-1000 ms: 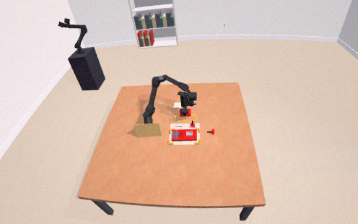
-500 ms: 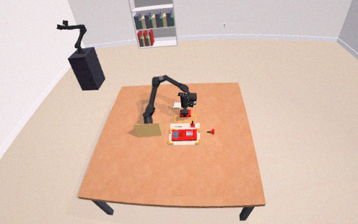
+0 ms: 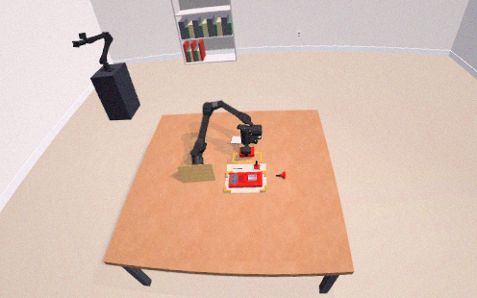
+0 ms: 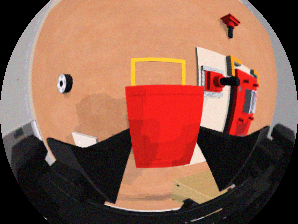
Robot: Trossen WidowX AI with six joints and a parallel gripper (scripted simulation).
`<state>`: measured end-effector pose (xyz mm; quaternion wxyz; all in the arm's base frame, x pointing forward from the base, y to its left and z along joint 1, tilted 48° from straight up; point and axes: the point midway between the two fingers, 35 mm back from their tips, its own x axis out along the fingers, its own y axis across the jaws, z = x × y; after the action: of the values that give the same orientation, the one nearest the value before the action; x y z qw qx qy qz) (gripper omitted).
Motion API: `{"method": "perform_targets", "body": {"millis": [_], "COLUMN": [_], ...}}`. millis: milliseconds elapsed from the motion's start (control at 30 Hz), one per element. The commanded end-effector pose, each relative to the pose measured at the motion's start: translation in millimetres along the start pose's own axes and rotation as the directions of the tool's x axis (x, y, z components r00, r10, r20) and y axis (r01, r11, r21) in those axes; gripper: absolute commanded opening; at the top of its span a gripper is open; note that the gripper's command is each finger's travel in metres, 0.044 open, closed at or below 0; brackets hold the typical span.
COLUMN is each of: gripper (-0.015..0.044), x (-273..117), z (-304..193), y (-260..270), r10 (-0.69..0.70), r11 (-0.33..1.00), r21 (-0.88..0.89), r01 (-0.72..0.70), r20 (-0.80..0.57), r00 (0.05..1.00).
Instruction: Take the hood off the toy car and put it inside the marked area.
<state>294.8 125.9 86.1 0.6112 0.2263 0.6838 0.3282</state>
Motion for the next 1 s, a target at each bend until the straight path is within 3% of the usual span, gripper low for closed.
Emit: {"method": "perform_targets", "body": {"millis": [0,967], "gripper": [0.0000,0.0000], "x": [2,19], "z": [0,-1], "y": [1,2], "r10": [0.006,0.009], "r11": [1.000,1.000], "r21": [0.002,0.002], "r01": [-0.006,-0.009], "r20": [0.004,0.003], "r00": [1.000,1.000]}}
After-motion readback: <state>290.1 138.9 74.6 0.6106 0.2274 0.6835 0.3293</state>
